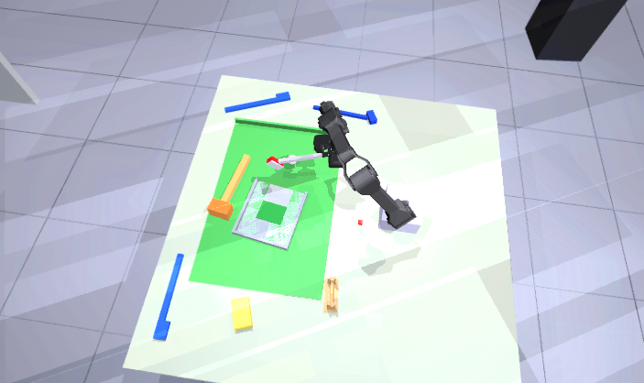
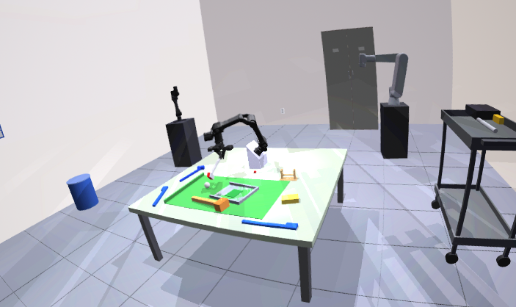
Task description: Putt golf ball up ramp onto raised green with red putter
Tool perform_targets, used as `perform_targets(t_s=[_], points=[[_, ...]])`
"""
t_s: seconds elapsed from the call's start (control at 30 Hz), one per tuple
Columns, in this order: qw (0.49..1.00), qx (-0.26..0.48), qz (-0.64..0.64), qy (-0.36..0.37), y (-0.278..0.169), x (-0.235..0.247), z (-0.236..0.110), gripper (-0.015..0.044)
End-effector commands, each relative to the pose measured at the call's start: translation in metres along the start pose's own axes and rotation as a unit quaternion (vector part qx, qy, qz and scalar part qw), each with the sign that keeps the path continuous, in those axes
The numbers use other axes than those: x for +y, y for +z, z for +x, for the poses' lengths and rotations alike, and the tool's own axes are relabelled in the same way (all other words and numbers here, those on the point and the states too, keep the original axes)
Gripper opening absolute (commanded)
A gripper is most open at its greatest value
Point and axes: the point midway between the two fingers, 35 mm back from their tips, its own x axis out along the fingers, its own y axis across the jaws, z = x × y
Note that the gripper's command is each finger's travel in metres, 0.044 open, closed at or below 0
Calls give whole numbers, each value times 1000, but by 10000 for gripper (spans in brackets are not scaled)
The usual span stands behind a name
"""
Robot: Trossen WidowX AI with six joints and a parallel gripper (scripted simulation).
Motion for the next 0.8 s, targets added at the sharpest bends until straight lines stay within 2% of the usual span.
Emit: perform_targets(t_s=[0.0, 0.3, 0.5, 0.77], points=[[999, -1, 50, -6, -13, -23, -1, 0], [987, 4, 159, -9, -49, -67, 8, 0], [987, 5, 161, -9, -50, -68, 13, 0], [987, 4, 161, -8, -51, -68, 48, 0]])
